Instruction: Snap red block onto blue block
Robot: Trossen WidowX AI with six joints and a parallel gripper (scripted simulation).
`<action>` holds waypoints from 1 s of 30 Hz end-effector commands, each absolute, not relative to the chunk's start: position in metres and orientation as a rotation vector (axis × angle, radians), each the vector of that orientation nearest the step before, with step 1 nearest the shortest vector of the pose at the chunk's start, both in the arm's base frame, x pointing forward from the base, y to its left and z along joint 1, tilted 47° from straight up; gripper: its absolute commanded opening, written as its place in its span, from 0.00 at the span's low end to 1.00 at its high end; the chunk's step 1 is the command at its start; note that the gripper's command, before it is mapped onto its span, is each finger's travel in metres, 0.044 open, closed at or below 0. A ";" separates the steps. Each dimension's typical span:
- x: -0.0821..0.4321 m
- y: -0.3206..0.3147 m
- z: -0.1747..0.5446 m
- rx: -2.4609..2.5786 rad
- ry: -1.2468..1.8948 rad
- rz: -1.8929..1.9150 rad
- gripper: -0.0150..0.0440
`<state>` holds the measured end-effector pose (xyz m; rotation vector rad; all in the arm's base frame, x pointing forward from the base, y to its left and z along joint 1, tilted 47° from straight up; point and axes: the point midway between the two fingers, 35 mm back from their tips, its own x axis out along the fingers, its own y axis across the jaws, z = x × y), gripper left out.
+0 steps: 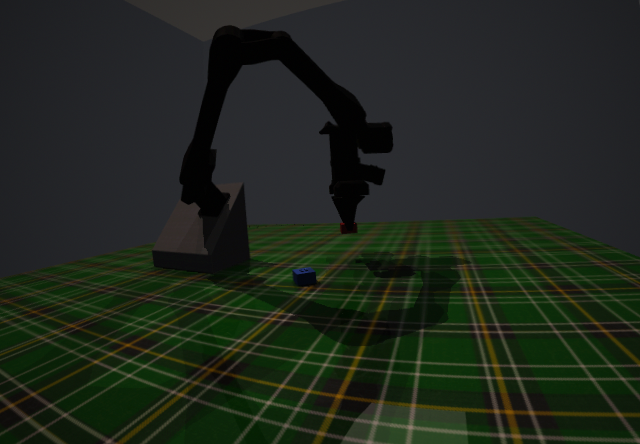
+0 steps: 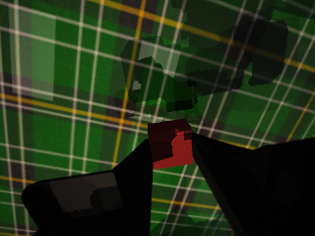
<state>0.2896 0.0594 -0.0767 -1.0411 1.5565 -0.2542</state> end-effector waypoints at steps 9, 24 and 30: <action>0.279 0.102 -0.036 -1.035 1.554 -0.259 0.25; 0.289 0.065 -0.011 -1.083 1.573 -0.183 0.25; 0.292 0.039 0.003 -1.118 1.583 -0.142 0.25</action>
